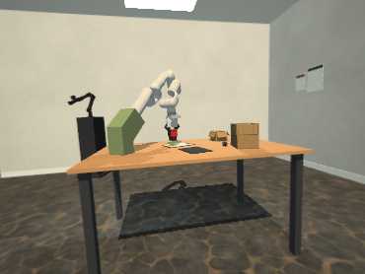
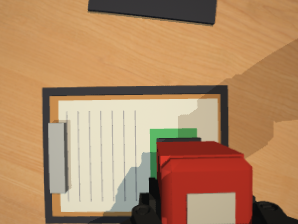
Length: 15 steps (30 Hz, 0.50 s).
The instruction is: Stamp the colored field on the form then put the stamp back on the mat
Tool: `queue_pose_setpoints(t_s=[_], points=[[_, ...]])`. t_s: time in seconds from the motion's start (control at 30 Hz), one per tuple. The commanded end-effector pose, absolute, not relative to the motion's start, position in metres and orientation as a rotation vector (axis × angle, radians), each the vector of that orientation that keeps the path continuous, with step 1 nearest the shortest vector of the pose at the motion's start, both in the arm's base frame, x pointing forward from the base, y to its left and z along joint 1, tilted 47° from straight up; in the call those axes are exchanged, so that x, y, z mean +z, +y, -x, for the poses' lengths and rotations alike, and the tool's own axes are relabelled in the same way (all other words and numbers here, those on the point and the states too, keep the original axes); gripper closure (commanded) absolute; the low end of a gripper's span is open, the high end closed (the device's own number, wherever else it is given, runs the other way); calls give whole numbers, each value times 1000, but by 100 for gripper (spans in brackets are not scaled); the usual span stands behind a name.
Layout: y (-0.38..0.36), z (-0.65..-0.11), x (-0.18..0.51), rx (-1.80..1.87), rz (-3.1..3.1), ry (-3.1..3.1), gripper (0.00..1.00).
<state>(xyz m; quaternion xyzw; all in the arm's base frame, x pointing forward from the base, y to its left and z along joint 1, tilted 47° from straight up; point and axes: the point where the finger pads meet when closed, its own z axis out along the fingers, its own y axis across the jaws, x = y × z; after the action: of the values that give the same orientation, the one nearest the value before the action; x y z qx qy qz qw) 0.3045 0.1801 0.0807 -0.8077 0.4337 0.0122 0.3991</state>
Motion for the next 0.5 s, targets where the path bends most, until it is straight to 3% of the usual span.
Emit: queue_pose_setpoints(t_s=[0.0, 0.47], points=[[181, -304, 81, 30, 2043, 1097, 66], [183, -303, 80, 30, 2043, 1097, 66]])
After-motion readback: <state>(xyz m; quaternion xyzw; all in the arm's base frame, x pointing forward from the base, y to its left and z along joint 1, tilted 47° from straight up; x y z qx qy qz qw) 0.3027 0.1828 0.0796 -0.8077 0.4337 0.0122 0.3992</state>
